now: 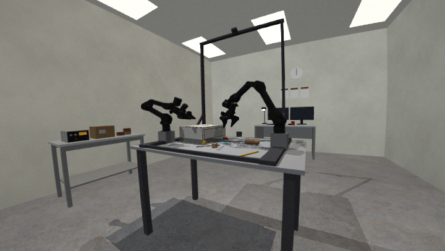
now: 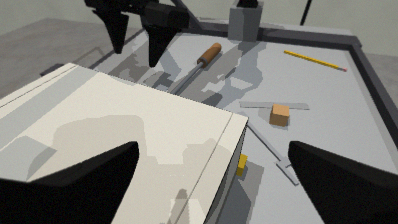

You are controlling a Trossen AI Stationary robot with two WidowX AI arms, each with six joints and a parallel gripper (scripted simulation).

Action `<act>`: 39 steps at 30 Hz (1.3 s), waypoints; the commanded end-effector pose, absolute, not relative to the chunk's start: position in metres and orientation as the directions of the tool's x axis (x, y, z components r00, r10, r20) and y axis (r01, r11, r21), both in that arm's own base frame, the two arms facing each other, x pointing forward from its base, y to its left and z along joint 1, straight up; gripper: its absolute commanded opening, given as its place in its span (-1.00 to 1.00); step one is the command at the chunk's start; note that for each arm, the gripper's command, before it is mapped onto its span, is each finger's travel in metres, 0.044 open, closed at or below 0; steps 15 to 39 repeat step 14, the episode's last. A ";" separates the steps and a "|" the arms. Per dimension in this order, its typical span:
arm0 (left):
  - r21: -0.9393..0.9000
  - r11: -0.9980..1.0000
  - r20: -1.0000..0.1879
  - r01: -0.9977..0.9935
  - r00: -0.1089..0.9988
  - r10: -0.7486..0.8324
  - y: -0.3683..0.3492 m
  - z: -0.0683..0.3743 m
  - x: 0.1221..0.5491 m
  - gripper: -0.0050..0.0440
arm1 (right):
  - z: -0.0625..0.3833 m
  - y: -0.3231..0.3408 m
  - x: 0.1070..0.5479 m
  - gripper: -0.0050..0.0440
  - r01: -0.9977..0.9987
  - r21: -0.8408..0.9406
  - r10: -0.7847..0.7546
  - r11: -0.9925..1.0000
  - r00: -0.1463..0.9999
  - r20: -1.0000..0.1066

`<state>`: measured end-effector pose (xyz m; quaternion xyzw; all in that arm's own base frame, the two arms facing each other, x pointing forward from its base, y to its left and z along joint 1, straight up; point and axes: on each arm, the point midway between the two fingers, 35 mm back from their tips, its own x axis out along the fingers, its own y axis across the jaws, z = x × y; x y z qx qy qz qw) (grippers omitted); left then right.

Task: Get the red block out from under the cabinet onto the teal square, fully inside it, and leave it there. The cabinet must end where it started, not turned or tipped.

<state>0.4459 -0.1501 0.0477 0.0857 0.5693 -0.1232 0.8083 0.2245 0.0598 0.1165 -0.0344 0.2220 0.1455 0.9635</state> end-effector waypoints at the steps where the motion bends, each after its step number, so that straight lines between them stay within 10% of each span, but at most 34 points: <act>1: 0.000 0.954 -0.929 0.301 0.353 -0.112 -0.151 0.061 0.454 1.00 | 0.123 0.059 0.226 1.00 -0.291 -0.001 0.263 0.957 0.866 -0.425; 39: -0.001 0.955 -0.928 0.298 0.354 -0.111 -0.151 0.062 0.452 1.00 | 0.123 0.059 0.226 1.00 -0.291 -0.001 0.263 0.957 0.866 -0.425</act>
